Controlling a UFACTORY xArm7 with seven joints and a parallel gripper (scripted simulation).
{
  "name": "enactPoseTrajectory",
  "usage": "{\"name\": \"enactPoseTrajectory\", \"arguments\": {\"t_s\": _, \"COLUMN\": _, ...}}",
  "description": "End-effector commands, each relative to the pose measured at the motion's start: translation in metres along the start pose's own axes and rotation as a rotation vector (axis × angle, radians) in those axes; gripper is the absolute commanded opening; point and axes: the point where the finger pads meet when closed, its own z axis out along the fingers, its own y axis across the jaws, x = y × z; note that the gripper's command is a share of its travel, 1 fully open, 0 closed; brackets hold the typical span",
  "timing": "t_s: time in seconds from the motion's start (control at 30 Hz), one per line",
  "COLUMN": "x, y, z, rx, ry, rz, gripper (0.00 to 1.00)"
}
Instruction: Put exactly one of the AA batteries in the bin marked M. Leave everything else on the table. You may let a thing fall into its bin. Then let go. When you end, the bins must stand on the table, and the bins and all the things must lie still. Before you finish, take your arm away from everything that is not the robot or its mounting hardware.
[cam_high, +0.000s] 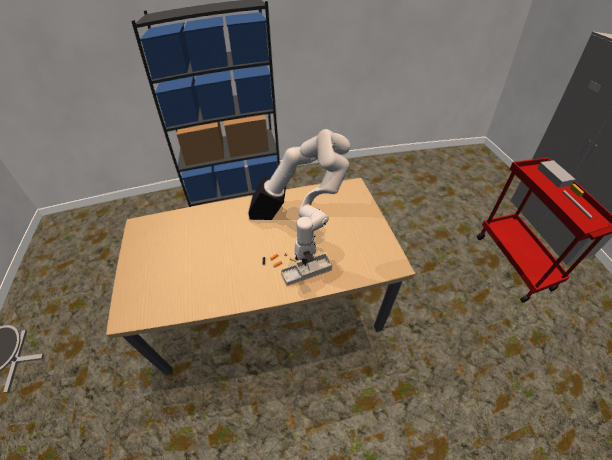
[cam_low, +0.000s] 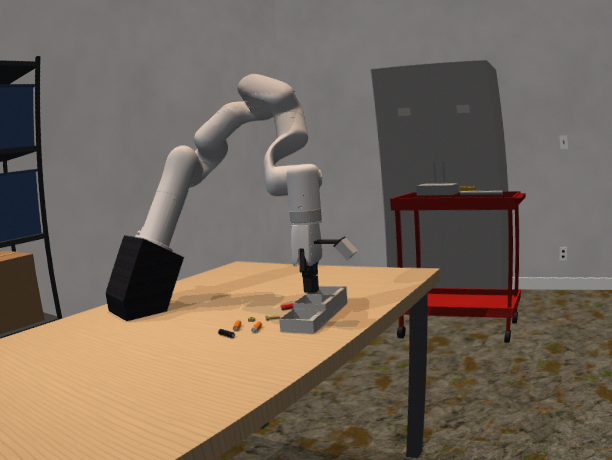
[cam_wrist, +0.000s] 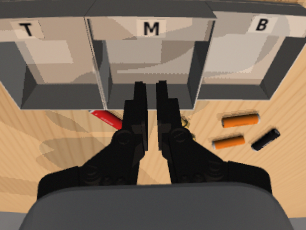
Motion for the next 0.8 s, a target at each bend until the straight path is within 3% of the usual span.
{"name": "enactPoseTrajectory", "arguments": {"t_s": 0.0, "x": 0.002, "y": 0.001, "z": 0.01, "rx": -0.002, "ry": 0.005, "rz": 0.0, "gripper": 0.07}}
{"name": "enactPoseTrajectory", "arguments": {"t_s": 0.37, "x": 0.002, "y": 0.001, "z": 0.039, "rx": -0.002, "ry": 0.005, "rz": 0.0, "gripper": 0.07}}
{"name": "enactPoseTrajectory", "arguments": {"t_s": 0.77, "x": 0.002, "y": 0.001, "z": 0.048, "rx": -0.002, "ry": 0.005, "rz": 0.0, "gripper": 0.07}}
